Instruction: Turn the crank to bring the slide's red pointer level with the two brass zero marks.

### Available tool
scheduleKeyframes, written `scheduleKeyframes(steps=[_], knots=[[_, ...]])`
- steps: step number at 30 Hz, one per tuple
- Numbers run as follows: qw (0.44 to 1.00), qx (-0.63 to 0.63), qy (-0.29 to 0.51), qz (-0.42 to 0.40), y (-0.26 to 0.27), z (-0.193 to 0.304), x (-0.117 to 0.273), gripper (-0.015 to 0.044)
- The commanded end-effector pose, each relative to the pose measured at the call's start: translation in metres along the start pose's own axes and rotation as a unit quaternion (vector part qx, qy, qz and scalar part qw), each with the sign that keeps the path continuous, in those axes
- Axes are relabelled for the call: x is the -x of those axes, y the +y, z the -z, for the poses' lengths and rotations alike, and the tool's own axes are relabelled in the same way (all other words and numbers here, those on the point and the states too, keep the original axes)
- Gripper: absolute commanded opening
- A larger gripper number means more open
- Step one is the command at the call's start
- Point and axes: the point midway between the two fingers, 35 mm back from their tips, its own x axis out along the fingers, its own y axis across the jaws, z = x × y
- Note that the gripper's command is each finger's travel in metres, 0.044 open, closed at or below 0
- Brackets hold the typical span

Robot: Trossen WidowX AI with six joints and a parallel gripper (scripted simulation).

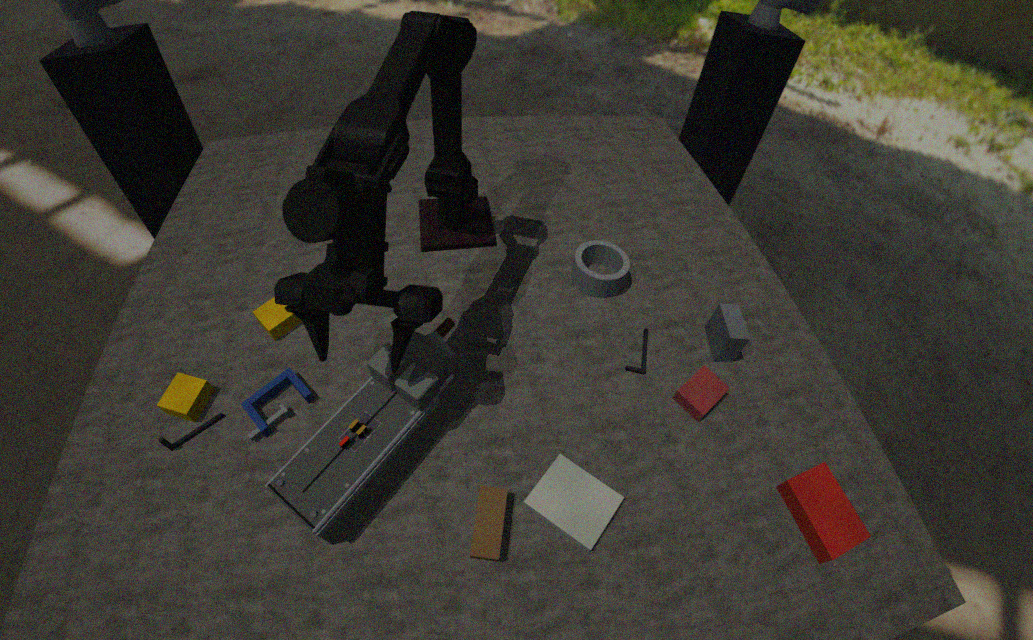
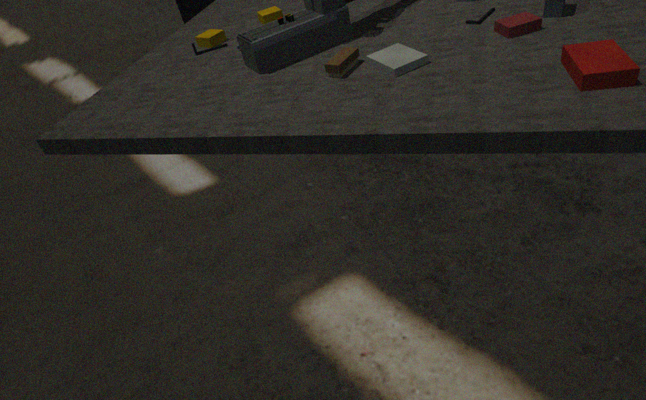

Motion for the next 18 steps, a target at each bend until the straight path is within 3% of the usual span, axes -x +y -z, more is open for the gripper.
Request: scheduleKeyframes(steps=[1,12,18], knots=[[1.0,0.001,0.001,-0.002,0.001,0.001,0.0,0.044],[1.0,0.0,0.0,0.0,0.002,-0.031,0.042,0.044],[0.999,-0.027,0.006,0.026,0.019,-0.018,0.049,0.044]])
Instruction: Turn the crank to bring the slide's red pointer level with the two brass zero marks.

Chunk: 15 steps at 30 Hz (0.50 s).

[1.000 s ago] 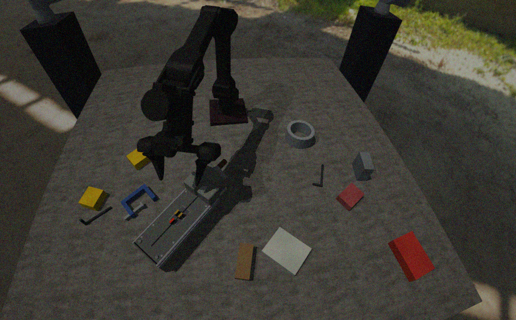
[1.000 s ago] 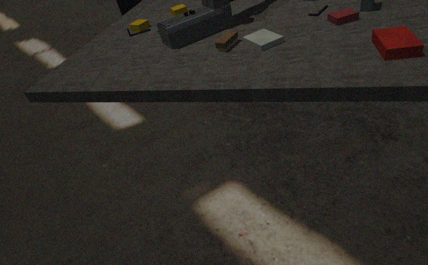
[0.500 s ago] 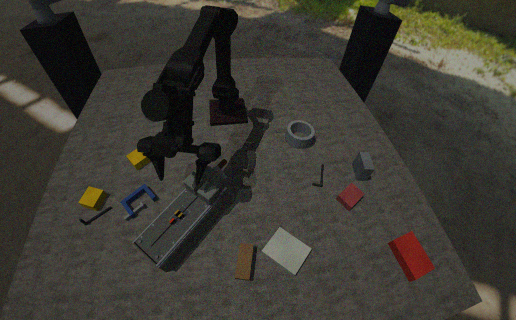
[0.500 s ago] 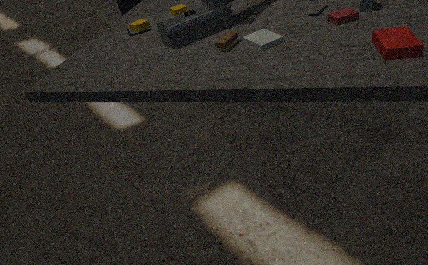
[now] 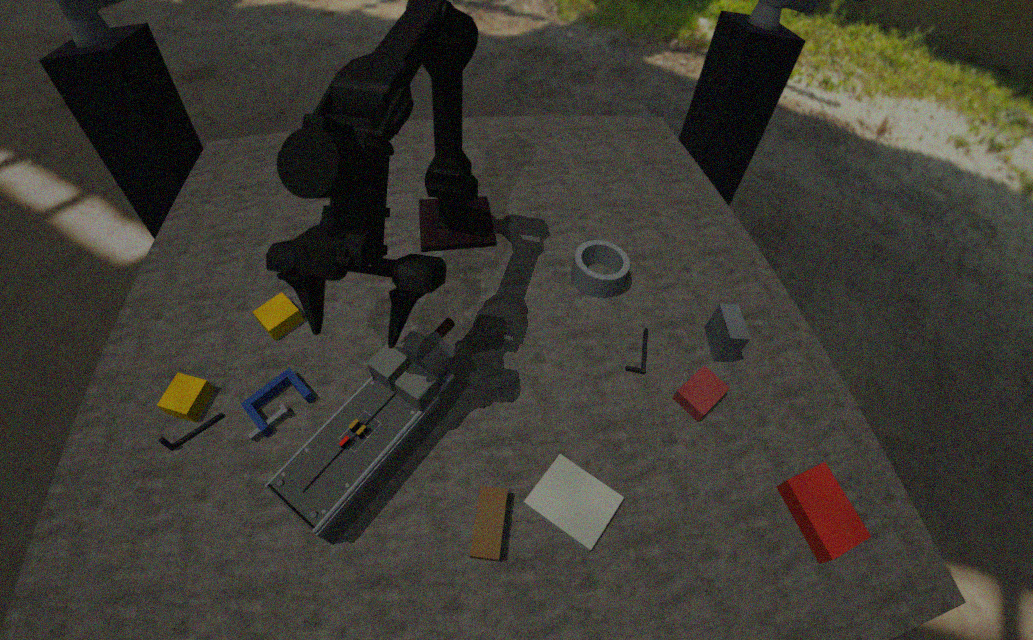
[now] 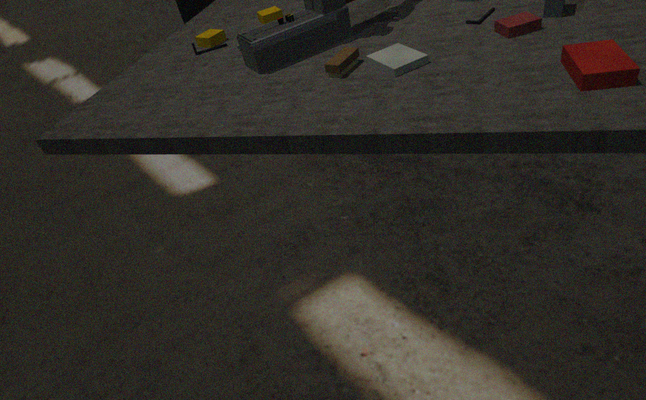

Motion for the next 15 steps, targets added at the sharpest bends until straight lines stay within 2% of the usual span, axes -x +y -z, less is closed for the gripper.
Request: scheduleKeyframes(steps=[1,15], knots=[[1.0,-0.022,0.002,0.022,0.016,0.012,0.01,0.044],[0.984,-0.122,-0.043,0.121,0.056,0.068,0.045,0.044]])
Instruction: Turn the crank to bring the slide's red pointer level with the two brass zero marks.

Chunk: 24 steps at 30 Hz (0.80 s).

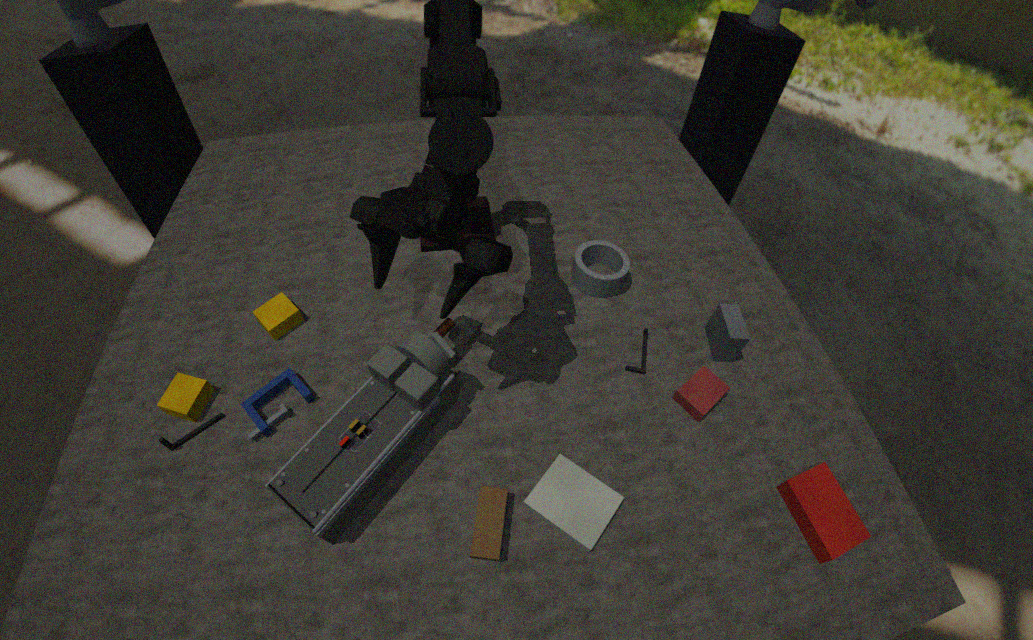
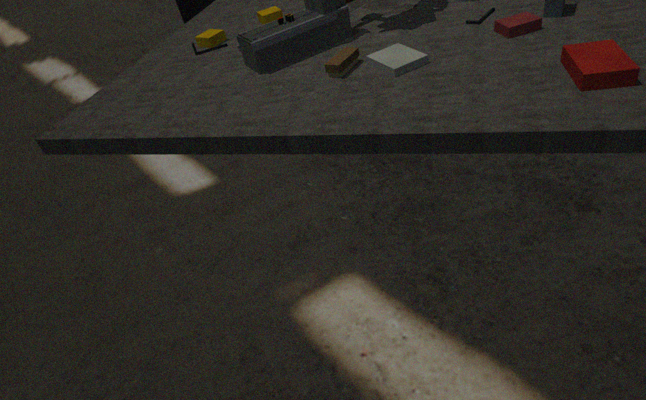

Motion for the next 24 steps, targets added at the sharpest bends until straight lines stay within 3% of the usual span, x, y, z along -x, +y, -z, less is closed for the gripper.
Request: scheduleKeyframes(steps=[1,11,24], knots=[[0.999,-0.032,-0.024,0.026,-0.001,0.017,0.014,0.044],[0.996,-0.058,-0.05,0.041,0.0,0.03,0.025,0.044],[0.996,-0.058,-0.05,0.041,0.004,0.06,-0.017,0.044]])
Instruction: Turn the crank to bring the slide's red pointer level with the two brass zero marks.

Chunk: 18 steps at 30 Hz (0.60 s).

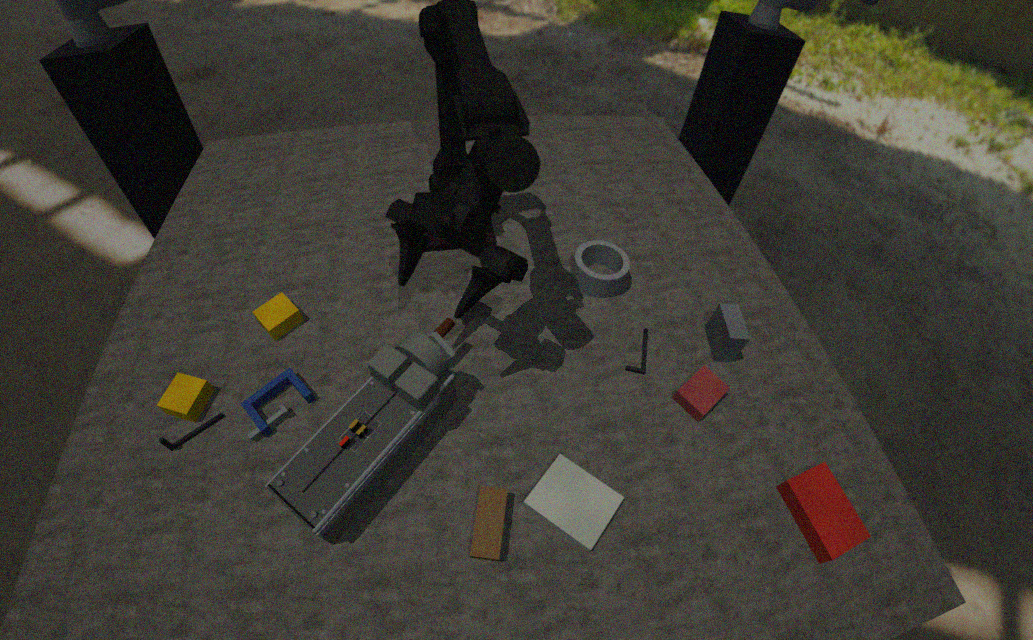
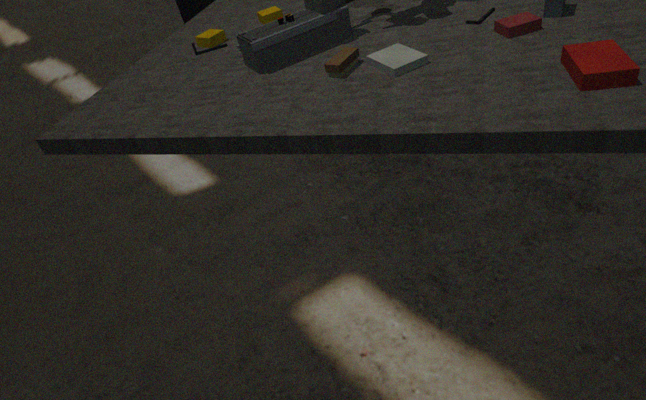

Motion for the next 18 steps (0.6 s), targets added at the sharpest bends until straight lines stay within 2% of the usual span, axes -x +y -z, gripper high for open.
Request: scheduleKeyframes(steps=[1,10,18], knots=[[1.0,0.001,0.002,0.006,-0.002,0.015,-0.015,0.044],[1.0,0.001,0.003,0.006,-0.005,0.042,-0.038,0.044],[1.0,0.001,0.003,0.006,-0.005,0.047,-0.043,0.044]])
